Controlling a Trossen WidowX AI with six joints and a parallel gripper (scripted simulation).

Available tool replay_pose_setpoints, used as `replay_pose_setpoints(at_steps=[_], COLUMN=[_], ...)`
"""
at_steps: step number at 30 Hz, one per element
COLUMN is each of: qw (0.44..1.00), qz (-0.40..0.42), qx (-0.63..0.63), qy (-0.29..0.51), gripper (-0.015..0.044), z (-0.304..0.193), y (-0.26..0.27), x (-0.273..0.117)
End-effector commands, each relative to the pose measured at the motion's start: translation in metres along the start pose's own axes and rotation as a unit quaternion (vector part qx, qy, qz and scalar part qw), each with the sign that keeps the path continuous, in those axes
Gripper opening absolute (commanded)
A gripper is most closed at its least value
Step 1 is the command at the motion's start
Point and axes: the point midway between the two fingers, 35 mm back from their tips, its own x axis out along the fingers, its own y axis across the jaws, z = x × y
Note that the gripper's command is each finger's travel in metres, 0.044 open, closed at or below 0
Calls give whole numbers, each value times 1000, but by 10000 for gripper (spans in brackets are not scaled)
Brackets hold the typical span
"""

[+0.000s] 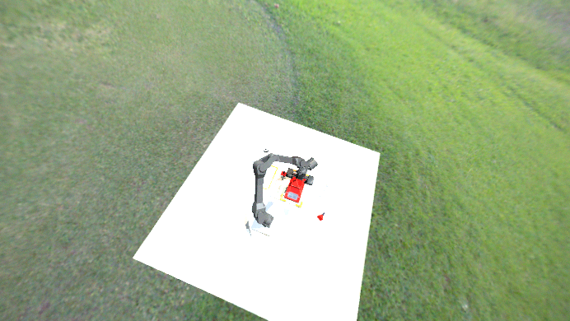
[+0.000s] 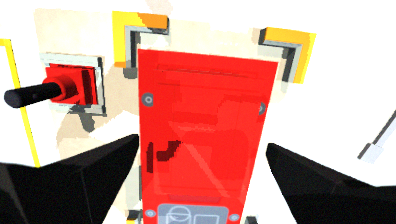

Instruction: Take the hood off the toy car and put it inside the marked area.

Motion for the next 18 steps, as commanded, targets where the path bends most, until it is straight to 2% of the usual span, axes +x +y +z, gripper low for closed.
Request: replay_pose_setpoints(at_steps=[1,18], qw=[1000,1000], qz=[2,2], qx=[3,3], qy=[0,0], gripper=[440,440], z=[-1,-1], y=[0,0], x=[3,11])
